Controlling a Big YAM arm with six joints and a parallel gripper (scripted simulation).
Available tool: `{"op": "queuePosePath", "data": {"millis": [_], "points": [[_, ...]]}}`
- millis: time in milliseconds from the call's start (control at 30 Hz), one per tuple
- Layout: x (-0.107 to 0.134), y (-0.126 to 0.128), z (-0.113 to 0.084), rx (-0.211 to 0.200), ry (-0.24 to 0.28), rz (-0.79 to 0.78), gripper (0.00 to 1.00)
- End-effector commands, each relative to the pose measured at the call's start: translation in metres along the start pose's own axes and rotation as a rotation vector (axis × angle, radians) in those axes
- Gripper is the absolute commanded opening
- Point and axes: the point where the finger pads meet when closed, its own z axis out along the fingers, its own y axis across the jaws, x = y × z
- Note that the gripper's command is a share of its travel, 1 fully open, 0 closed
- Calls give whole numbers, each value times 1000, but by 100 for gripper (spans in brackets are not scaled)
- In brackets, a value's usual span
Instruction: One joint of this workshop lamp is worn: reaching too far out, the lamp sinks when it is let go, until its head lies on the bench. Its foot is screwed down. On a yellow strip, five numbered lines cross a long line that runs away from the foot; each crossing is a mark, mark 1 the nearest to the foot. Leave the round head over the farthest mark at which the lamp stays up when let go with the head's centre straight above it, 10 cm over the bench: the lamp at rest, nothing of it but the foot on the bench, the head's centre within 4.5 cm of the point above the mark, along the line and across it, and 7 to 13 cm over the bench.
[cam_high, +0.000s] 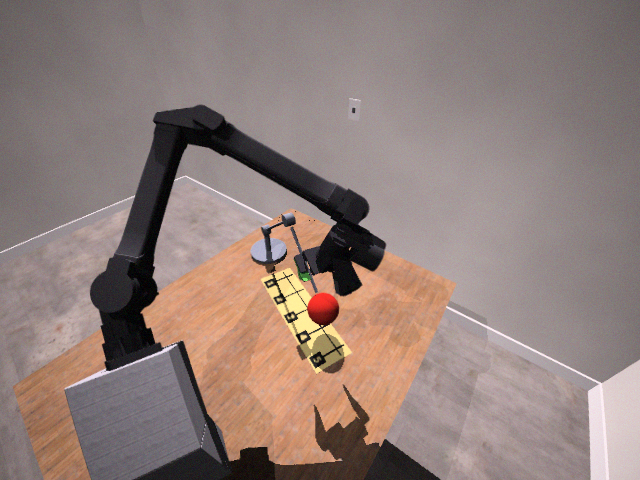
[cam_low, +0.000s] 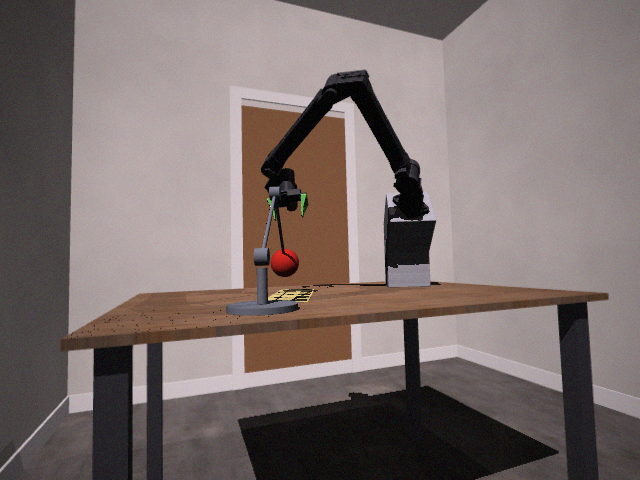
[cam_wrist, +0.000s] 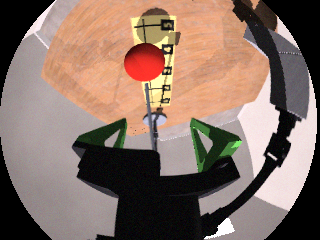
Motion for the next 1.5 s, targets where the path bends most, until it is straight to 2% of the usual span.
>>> {"op": "queuePosePath", "data": {"millis": [0,133,200,1467], "points": [[22,12,-11,-43,-50,-36,100],[32,16,-15,-69,-83,-66,100],[32,16,-15,-69,-83,-66,100],[21,14,77,-42,-70,-86,100]]}}
